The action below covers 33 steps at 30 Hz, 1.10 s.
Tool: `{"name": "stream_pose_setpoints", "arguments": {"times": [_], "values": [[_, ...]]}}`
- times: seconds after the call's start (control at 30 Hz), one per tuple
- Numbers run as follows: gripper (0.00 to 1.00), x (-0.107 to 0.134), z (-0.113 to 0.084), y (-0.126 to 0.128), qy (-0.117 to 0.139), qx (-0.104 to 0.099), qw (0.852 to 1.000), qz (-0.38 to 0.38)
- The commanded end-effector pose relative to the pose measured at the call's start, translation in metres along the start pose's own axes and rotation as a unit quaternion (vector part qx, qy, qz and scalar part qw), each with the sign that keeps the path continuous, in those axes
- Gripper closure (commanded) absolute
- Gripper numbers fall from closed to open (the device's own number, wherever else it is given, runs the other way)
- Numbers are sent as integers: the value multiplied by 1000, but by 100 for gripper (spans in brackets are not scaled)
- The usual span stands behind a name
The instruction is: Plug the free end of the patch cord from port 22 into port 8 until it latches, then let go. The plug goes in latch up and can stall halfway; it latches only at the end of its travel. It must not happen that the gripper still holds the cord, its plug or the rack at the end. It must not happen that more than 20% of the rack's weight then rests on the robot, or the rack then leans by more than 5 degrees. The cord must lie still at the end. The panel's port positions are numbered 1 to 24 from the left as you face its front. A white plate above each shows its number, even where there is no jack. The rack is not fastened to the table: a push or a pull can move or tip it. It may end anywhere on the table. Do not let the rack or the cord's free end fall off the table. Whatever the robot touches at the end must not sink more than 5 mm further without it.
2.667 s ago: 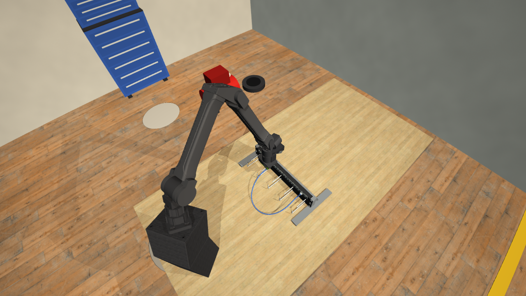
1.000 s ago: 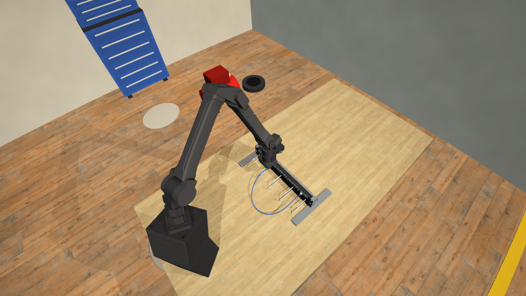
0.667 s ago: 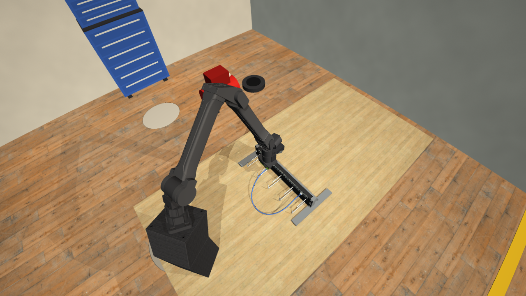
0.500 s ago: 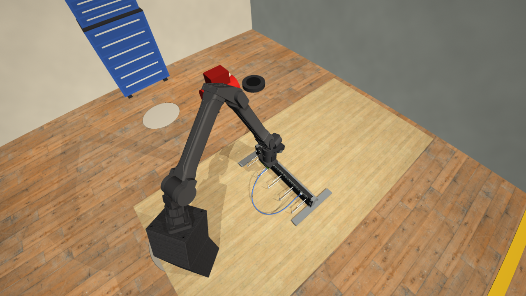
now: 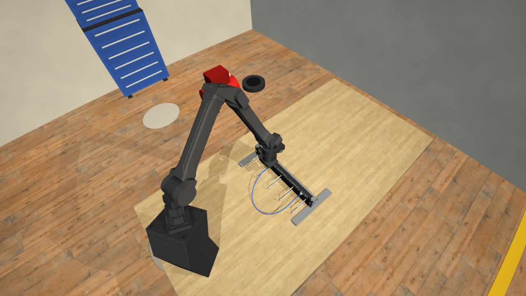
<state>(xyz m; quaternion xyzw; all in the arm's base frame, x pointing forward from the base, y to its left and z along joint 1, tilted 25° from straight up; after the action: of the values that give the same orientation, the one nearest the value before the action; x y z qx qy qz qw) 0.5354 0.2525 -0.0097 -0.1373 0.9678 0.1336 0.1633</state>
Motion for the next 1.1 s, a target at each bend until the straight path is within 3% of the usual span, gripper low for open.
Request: {"name": "stream_pose_setpoints", "arguments": {"times": [0.0,0.47,1.07], "values": [[100,-10,-7,-5,-8,2,1000,0],[100,-6,0,-7,0,3,1000,2],[100,-17,-10,-4,-14,2,1000,1]]}}
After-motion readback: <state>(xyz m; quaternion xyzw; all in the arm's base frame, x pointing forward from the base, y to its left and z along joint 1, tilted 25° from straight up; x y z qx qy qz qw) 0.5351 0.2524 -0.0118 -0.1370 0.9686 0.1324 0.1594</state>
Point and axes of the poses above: the point where the finger pads meet when closed, its own z axis out along the fingers, its own y axis across the jaws, x = y × z, the point moved 8 cm from there along -z, back along the fingers, and after that the axes turned 5 degrees about -z, right-handed, at the moved point
